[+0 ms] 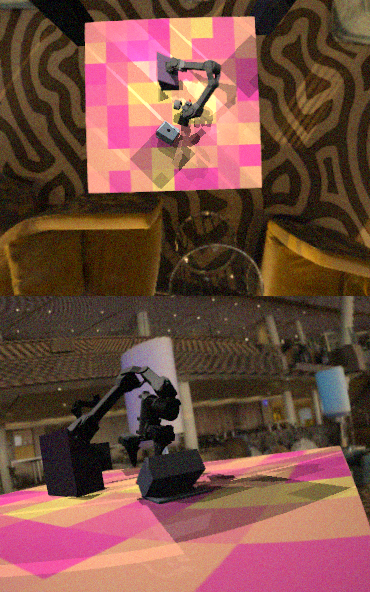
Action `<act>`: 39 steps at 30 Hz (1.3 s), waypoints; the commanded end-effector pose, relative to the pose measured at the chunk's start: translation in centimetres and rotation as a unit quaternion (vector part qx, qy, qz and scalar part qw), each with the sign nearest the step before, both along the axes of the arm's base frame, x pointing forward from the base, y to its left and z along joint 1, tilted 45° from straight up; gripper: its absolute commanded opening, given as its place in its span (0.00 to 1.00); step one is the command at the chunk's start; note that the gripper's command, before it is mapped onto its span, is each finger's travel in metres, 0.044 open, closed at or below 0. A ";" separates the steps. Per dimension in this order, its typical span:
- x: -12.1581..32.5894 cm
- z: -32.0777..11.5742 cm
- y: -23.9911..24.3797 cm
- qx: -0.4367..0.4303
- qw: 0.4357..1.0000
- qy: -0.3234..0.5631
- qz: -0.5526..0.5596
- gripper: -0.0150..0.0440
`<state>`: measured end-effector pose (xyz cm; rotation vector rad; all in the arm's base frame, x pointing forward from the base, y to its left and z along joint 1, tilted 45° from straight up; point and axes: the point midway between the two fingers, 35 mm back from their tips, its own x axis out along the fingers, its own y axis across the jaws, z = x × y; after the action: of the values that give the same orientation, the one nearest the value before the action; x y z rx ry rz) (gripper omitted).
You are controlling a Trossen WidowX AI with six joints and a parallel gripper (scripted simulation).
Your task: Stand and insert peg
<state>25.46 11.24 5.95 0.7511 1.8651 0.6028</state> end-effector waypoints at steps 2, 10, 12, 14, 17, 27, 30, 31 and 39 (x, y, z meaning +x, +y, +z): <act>-0.2 -0.7 0.6 0.001 1.000 0.007 -0.001 1.00; -0.2 -1.6 1.6 0.001 1.000 0.007 -0.001 1.00; -0.2 -1.9 1.8 0.001 1.000 0.007 -0.001 1.00; -0.2 -2.1 2.0 0.001 1.000 0.007 -0.001 1.00; -0.2 -2.4 2.4 0.002 1.000 0.007 -0.001 1.00; -0.3 -3.5 3.6 0.003 1.000 0.008 -0.001 1.00; -0.3 -3.8 3.9 0.003 1.000 0.008 -0.001 1.00; -0.3 -3.9 4.1 0.004 1.000 0.008 -0.001 1.00; -0.4 -4.0 4.2 0.004 1.000 0.008 -0.001 0.78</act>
<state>25.25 15.40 2.01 0.7555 1.8723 0.6079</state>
